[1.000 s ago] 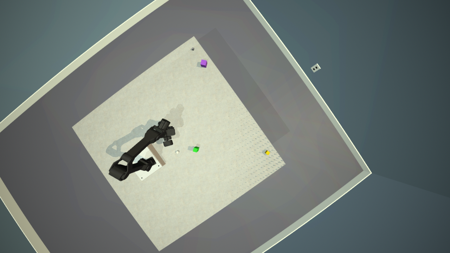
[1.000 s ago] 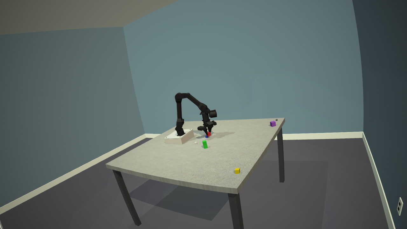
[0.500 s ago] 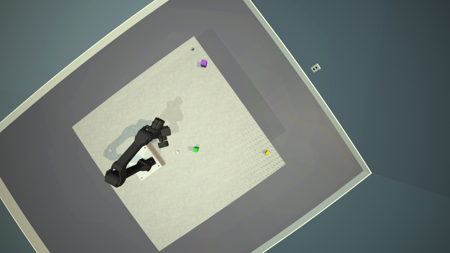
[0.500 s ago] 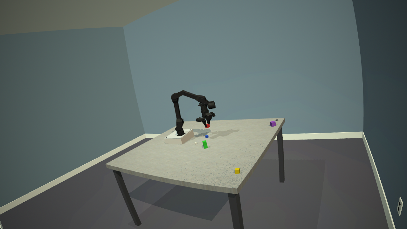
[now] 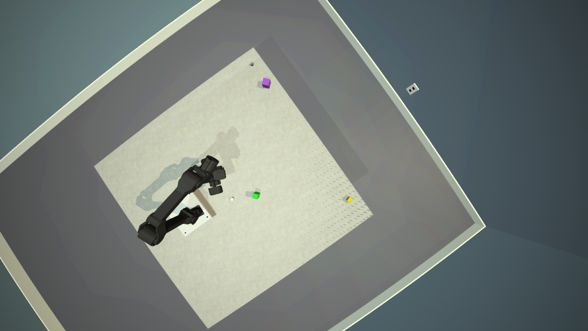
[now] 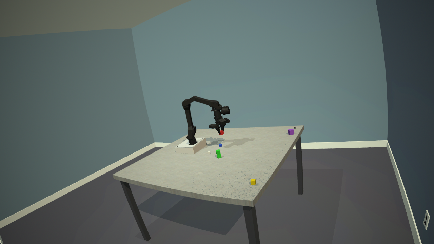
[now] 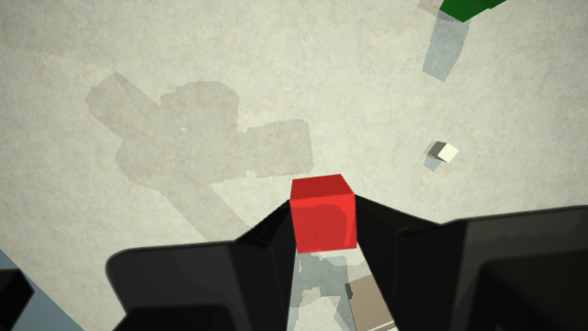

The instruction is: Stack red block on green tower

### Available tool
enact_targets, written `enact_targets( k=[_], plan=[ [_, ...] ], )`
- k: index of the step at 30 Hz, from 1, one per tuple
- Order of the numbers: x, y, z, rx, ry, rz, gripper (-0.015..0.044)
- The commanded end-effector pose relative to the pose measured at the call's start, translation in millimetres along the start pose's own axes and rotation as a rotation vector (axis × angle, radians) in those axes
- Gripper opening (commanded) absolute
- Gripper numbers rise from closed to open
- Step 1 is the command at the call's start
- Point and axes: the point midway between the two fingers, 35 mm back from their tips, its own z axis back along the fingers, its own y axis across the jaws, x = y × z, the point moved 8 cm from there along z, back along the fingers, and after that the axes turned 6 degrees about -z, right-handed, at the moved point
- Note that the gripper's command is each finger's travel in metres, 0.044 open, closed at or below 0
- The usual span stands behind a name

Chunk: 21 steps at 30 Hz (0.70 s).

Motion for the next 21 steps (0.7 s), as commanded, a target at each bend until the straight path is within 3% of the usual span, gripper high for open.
enact_targets(
  k=[1,21],
  plan=[
    [17,-8,2,0.009,0.004,-0.004,0.0000],
    [111,-75,4,-0.003,-0.007,0.000,0.0000]
  ],
)
